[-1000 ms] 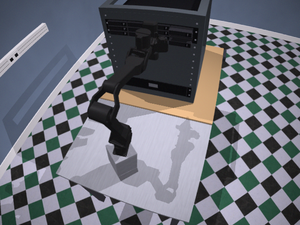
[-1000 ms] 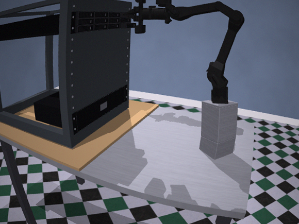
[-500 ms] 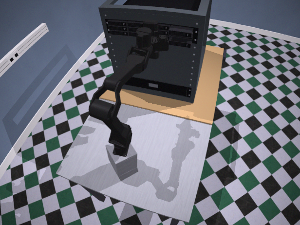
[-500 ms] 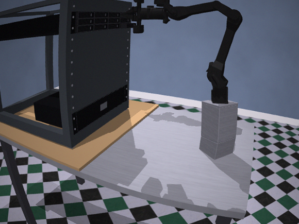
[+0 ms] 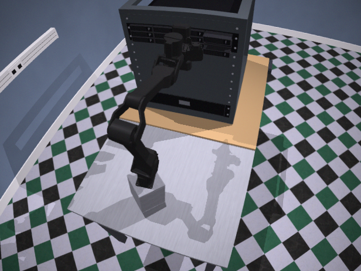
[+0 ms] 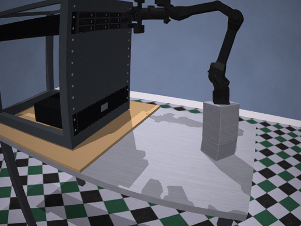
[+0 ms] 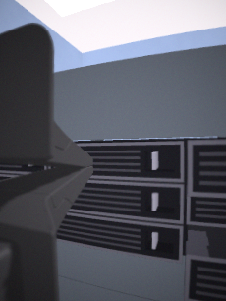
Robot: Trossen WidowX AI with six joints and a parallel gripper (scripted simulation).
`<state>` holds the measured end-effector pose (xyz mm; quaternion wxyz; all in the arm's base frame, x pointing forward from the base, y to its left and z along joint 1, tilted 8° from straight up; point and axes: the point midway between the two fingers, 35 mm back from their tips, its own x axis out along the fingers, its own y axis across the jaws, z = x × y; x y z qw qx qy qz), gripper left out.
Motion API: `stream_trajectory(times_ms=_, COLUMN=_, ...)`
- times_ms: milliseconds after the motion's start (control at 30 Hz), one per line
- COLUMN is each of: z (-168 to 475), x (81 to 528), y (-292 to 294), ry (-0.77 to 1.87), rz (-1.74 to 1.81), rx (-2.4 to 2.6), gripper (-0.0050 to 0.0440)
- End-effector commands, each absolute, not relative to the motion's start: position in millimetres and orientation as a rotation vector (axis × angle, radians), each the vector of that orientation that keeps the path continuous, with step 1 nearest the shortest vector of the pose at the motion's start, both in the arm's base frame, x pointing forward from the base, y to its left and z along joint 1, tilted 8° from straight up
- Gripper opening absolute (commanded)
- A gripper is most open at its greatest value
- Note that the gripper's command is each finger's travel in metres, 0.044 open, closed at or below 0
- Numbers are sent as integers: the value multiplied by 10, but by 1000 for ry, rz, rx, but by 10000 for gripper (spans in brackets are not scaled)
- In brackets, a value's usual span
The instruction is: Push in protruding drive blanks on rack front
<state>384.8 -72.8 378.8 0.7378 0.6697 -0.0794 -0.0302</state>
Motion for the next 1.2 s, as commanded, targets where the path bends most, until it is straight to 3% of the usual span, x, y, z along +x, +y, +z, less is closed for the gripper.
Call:
stream_trajectory(times_ms=0, z=3906, x=3838, y=-717, ry=-195, rz=-46, rx=1470, gripper=-50)
stream_trajectory(times_ms=1167, z=3918, x=3937, y=-727, ry=-195, rz=-46, rx=1470, gripper=-50)
